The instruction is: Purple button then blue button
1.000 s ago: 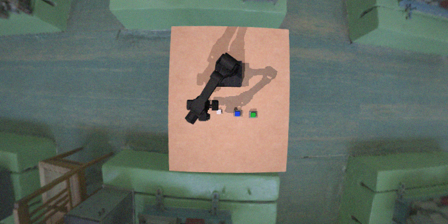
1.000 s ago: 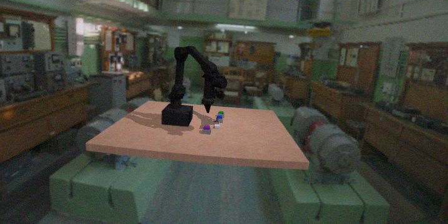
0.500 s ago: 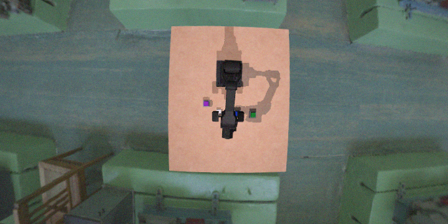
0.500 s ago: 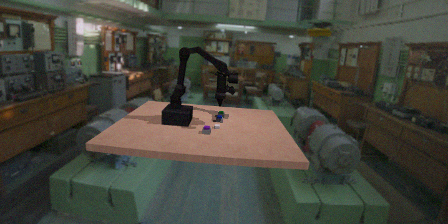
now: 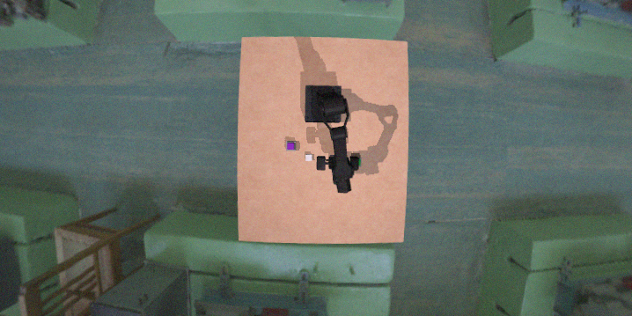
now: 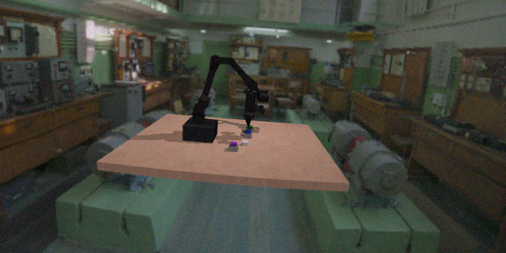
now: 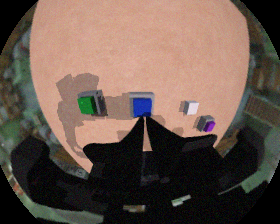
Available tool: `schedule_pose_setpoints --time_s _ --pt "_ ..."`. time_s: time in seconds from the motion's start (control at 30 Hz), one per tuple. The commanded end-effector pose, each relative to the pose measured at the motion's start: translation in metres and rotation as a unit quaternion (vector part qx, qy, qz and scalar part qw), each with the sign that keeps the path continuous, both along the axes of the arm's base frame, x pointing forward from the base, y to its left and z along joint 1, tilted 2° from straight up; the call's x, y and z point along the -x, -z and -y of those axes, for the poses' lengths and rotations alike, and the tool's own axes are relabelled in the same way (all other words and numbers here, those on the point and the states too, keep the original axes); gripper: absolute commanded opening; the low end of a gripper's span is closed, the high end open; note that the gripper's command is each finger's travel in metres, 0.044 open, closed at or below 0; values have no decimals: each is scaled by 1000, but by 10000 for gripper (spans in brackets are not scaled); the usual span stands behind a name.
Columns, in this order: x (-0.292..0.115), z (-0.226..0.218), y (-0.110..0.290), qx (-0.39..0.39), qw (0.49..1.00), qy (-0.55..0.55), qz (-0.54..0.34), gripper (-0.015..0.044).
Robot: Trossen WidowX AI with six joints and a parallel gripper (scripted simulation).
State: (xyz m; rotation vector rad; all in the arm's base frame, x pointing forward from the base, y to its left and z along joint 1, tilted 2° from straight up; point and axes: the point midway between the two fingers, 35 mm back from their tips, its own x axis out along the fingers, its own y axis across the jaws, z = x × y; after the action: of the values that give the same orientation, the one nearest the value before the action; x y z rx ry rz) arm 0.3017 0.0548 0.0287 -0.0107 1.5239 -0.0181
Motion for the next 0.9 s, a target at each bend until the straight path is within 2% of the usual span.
schedule_pose_setpoints --time_s 0.0,0.87 --pt "0 0 8 1 1000 2 4 20" --pt "-2 1 42 2 1000 2 3 20"
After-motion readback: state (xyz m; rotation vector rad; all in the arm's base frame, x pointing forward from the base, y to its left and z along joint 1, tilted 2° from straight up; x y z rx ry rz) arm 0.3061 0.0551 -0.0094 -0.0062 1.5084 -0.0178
